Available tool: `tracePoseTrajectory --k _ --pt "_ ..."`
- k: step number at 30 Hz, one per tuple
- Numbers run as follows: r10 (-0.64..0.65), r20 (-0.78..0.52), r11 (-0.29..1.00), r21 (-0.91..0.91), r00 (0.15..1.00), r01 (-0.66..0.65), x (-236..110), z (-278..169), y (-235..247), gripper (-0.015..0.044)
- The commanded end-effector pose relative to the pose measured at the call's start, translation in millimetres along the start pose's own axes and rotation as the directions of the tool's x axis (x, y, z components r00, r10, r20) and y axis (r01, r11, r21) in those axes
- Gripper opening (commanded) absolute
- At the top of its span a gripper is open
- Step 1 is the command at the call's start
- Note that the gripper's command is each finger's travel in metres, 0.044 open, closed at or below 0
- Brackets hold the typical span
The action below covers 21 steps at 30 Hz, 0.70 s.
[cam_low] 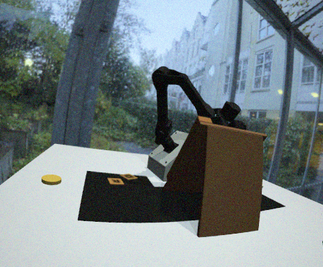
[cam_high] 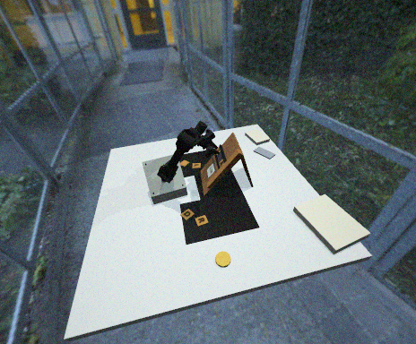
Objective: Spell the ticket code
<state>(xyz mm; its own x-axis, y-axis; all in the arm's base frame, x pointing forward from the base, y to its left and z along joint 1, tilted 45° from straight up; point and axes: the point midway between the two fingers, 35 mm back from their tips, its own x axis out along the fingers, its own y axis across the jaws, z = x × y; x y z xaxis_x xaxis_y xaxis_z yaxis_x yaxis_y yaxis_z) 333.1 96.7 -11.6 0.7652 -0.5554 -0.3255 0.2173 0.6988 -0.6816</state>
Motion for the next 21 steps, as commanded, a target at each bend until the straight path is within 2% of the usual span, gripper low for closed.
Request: tracePoseTrajectory --k 1,21 --pt "0.002 -0.002 1.000 -0.006 1.000 -0.003 0 -2 -3 0.0000" --pt "0.002 -0.003 1.000 -0.007 1.000 -0.002 0 -4 -15 0.0000"
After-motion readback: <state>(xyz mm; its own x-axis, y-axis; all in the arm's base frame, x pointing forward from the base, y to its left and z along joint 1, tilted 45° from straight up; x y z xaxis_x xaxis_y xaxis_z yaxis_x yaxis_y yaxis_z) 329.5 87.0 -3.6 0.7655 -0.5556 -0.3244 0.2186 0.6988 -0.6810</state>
